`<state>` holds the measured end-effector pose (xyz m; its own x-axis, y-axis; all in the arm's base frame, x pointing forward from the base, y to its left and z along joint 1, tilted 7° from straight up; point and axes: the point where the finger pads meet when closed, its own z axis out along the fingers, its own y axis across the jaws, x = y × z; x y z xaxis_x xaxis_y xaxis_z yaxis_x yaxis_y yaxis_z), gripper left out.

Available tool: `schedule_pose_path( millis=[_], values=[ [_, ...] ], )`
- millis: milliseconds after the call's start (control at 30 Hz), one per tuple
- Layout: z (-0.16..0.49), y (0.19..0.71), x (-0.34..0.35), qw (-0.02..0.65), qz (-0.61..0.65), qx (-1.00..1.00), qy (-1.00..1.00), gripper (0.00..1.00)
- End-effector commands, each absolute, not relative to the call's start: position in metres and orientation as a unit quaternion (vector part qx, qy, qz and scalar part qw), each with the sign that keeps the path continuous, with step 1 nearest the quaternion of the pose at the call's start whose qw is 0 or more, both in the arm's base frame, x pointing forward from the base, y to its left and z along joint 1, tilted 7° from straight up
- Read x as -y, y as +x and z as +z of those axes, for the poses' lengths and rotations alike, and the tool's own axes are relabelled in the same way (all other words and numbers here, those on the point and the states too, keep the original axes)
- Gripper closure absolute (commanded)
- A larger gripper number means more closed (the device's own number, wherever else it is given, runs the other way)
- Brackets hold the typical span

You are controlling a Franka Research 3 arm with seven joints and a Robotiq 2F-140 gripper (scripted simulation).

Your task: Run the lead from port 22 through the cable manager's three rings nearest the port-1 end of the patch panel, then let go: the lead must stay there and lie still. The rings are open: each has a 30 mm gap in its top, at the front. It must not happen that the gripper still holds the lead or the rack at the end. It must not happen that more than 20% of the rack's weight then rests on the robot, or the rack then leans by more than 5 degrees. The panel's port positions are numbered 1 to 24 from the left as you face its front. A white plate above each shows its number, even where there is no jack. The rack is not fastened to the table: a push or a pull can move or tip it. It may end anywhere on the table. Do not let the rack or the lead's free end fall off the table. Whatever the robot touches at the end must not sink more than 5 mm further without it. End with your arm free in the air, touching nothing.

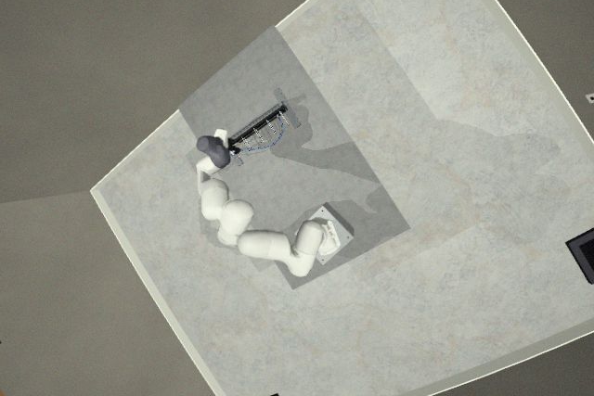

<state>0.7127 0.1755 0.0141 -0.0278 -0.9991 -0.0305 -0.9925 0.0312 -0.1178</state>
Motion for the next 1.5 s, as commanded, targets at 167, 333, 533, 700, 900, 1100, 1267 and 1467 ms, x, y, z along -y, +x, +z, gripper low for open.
schedule_pose_path(
  millis=[167, 333, 533, 700, 900, 1100, 1267, 1467],
  values=[
    [0.014, 0.713, -0.174, 0.052, -0.031, -0.718, -0.693, 0.80],
    [0.016, 0.713, -0.174, 0.052, -0.031, -0.718, -0.693, 0.80],
    [0.025, 0.712, -0.174, 0.052, -0.031, -0.718, -0.693, 0.80],
    [0.038, 0.710, -0.174, 0.052, -0.031, -0.718, -0.693, 0.80],
    [0.050, 0.709, -0.173, 0.052, -0.031, -0.718, -0.693, 0.80],
    [0.070, 0.706, -0.173, 0.052, -0.031, -0.718, -0.693, 0.80],
    [0.083, 0.705, -0.172, 0.052, -0.031, -0.718, -0.693, 0.80],
    [0.089, 0.704, -0.172, 0.052, -0.031, -0.718, -0.693, 0.80]
  ],
)
